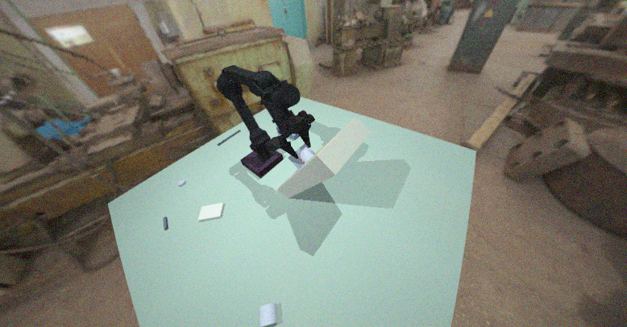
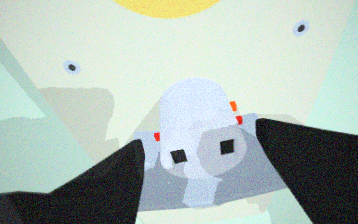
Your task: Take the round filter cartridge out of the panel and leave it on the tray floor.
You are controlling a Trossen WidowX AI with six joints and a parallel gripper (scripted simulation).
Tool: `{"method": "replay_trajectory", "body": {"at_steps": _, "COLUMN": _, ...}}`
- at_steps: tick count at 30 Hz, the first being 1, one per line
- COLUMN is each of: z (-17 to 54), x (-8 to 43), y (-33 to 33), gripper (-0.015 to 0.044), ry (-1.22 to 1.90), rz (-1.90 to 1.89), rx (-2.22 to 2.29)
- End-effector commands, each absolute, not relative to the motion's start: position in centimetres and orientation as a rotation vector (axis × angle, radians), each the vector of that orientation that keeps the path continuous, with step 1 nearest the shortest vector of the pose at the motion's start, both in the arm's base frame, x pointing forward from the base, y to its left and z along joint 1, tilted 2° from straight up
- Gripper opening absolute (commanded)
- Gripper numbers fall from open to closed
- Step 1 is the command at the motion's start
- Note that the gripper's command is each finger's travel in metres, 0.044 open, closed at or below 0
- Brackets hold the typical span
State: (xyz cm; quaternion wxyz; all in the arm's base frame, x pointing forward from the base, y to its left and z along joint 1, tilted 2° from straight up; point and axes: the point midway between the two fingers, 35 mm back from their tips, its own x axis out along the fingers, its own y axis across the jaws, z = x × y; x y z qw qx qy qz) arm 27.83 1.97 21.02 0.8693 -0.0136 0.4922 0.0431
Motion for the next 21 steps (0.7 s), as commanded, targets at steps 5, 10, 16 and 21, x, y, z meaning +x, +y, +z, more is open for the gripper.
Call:
{"method": "replay_trajectory", "body": {"at_steps": 5, "z": 20.00, "x": 28.06, "y": 1.96, "gripper": 0.0305, "ry": 1.048, "rz": 0.085, "rx": -0.027}}
{"method": "replay_trajectory", "body": {"at_steps": 10, "z": 20.00, "x": 28.06, "y": 1.96, "gripper": 0.0305, "ry": 1.048, "rz": 0.085, "rx": -0.027}}
{"method": "replay_trajectory", "body": {"at_steps": 16, "z": 20.38, "x": 28.03, "y": 2.00, "gripper": 0.0265, "ry": 1.037, "rz": 0.090, "rx": -0.028}}
{"method": "replay_trajectory", "body": {"at_steps": 21, "z": 20.38, "x": 28.03, "y": 2.00, "gripper": 0.0231, "ry": 1.037, "rz": 0.090, "rx": -0.028}}
